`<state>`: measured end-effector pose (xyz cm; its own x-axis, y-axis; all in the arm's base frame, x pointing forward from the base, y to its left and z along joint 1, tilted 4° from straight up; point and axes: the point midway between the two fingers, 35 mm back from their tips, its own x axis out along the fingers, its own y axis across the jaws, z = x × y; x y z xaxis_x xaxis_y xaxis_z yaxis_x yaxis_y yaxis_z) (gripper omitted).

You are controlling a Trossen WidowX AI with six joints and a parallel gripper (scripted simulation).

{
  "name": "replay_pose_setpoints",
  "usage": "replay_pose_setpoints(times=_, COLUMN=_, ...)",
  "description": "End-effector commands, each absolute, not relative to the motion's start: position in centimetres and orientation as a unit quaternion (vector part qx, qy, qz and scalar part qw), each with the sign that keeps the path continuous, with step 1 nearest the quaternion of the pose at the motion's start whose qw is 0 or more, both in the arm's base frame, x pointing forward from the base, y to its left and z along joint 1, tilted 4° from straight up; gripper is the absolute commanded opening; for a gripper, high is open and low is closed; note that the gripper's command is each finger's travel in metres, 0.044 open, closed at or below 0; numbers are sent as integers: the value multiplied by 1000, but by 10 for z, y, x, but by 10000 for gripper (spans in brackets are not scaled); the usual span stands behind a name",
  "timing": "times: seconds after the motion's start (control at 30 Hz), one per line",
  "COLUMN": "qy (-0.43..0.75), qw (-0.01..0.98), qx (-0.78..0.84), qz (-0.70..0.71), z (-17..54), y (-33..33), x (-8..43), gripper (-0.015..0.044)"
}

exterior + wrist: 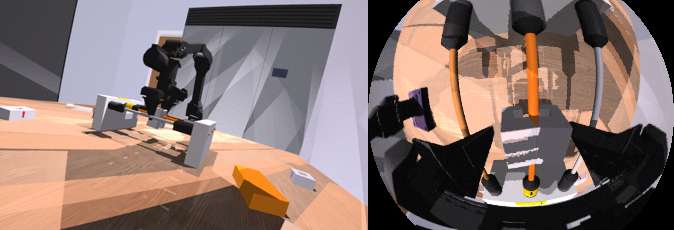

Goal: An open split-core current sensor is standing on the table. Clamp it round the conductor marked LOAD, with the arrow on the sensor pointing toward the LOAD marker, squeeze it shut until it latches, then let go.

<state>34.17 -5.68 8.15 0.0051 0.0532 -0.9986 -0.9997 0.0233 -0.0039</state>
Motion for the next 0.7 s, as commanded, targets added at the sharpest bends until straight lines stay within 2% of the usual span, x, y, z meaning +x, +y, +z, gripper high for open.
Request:
replay_pose_setpoints(times=0.0, qy=491, qw=522, qx=-479, qz=506, z=74, y=-56, x=342, gripper=440)
replay_pose_setpoints(times=0.33, qy=491, qw=522, qx=-479, qz=506, z=59, y=-55, x=342, gripper=440)
replay_pose_setpoints(times=0.4, qy=491, qw=520, qx=-481, qz=507, z=64, y=-56, x=341, gripper=387)
replay_pose_setpoints(times=0.67, qy=491, qw=520, qx=-481, qz=507, z=64, y=-56, x=341, gripper=334)
